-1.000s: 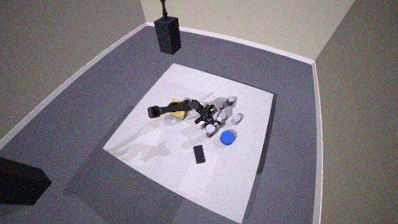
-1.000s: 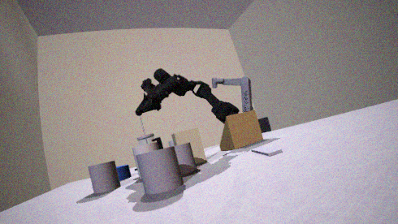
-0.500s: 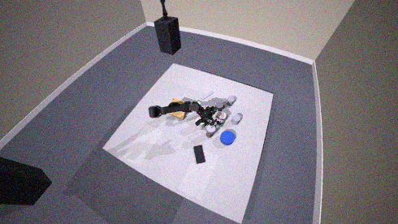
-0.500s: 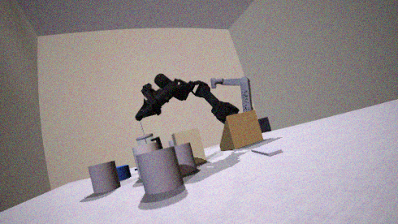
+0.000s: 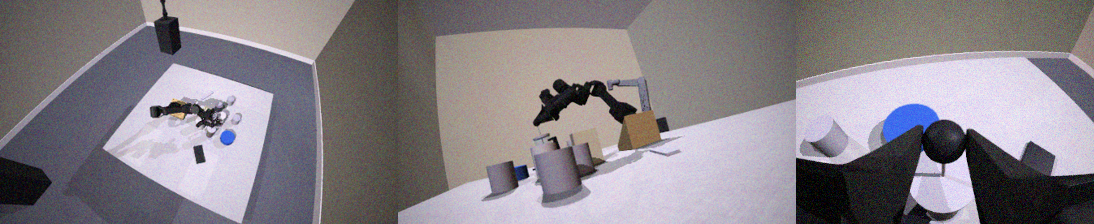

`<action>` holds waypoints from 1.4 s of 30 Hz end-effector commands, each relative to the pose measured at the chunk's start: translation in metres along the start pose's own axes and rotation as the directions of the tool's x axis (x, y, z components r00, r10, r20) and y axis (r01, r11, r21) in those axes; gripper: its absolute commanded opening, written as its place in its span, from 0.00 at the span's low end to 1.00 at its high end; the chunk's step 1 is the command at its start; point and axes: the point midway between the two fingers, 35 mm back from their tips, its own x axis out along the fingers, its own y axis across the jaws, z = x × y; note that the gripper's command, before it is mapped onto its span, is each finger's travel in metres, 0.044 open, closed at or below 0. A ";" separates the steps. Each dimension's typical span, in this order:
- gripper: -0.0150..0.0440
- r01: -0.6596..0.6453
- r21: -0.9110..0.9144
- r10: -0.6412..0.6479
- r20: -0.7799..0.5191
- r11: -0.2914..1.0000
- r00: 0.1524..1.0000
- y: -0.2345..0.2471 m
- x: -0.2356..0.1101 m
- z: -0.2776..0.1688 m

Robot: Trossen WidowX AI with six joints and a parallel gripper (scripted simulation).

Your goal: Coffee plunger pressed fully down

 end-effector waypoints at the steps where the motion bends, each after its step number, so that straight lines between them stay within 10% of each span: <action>1: 0.45 0.012 -0.047 -0.015 -0.058 0.999 0.998 -0.001 0.010 -0.027; 42: 0.45 0.014 -0.046 -0.016 -0.057 0.999 0.998 0.003 0.018 -0.022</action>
